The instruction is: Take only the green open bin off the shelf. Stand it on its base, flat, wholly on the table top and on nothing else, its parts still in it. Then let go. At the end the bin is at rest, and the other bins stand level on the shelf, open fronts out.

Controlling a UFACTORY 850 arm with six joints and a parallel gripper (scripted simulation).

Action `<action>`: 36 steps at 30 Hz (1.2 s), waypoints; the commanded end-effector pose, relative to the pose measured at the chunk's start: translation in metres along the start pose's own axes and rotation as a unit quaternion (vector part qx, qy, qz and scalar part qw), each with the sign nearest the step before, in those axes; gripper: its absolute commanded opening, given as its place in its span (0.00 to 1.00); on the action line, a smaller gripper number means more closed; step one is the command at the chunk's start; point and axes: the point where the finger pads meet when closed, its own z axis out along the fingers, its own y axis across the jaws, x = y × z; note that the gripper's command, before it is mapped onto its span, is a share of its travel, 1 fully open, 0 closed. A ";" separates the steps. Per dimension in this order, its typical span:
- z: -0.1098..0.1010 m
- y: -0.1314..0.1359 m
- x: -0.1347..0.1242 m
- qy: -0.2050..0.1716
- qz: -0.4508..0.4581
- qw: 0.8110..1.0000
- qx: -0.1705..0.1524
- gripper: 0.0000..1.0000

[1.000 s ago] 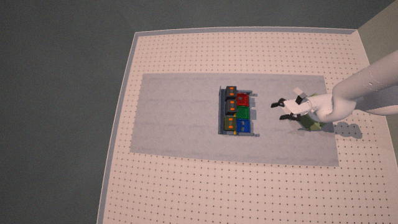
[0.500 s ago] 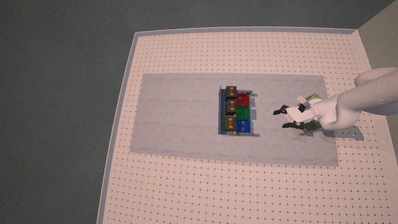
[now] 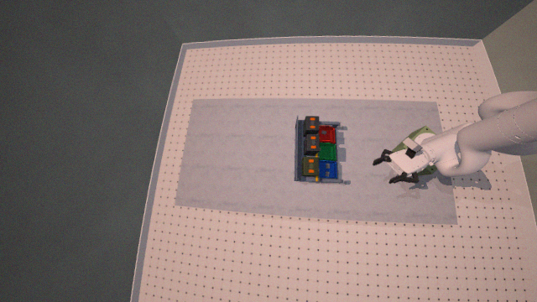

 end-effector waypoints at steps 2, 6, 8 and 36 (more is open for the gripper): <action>0.002 -0.009 -0.004 -0.008 -0.001 1.000 0.017 1.00; 0.002 -0.009 -0.004 -0.008 -0.001 1.000 0.017 1.00; 0.002 -0.009 -0.004 -0.008 -0.001 1.000 0.017 1.00; -0.009 -0.096 -0.050 -0.056 -0.003 0.992 0.110 1.00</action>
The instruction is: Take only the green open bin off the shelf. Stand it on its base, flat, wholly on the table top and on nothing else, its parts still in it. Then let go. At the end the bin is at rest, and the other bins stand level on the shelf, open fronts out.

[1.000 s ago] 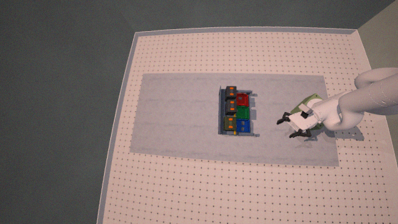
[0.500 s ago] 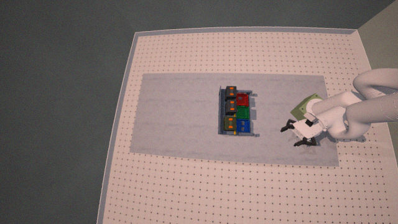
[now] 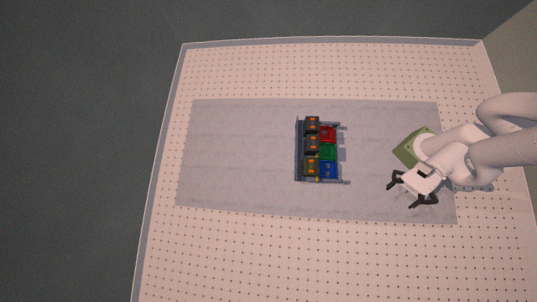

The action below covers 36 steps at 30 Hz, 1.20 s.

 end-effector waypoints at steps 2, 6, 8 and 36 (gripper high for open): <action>0.001 -0.003 -0.001 -0.002 0.000 1.000 0.005 1.00; 0.001 -0.003 -0.001 -0.002 0.000 1.000 0.005 1.00; 0.002 -0.010 -0.005 -0.002 0.000 1.000 0.005 1.00; -0.007 -0.090 -0.047 -0.050 -0.002 0.994 0.097 1.00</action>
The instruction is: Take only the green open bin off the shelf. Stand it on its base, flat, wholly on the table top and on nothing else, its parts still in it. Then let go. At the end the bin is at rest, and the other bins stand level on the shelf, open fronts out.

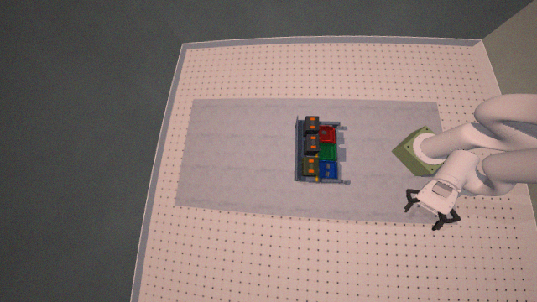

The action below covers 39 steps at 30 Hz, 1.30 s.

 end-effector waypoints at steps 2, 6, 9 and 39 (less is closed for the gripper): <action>0.001 -0.001 0.000 0.000 0.000 1.000 0.002 1.00; 0.001 -0.009 -0.004 0.000 0.000 1.000 0.001 1.00; 0.002 -0.033 -0.016 0.000 0.000 1.000 0.002 1.00; -0.007 -0.089 -0.046 -0.048 -0.002 0.994 0.094 1.00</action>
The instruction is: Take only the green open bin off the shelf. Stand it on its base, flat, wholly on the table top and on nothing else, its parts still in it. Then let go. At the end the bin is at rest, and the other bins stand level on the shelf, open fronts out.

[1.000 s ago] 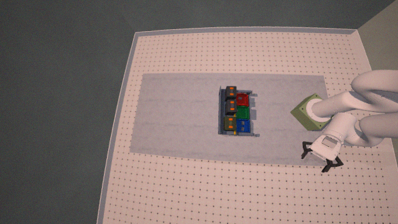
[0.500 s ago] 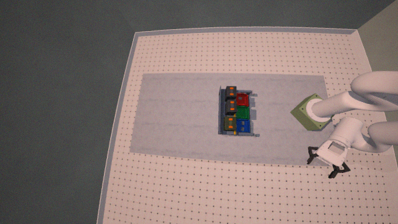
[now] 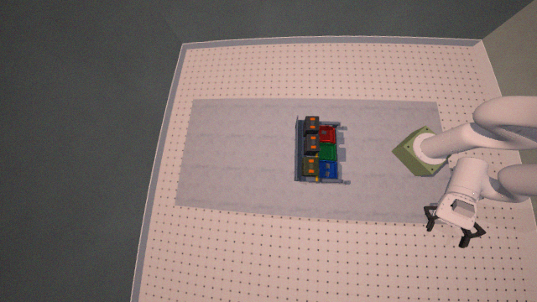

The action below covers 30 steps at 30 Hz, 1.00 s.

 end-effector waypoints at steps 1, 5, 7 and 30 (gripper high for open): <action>0.001 -0.008 -0.004 0.001 0.000 1.000 0.000 1.00; 0.002 -0.040 -0.020 0.000 0.000 1.000 0.001 1.00; 0.002 -0.040 -0.020 0.000 0.000 1.000 0.001 1.00; -0.007 -0.088 -0.046 -0.048 -0.002 0.995 0.093 1.00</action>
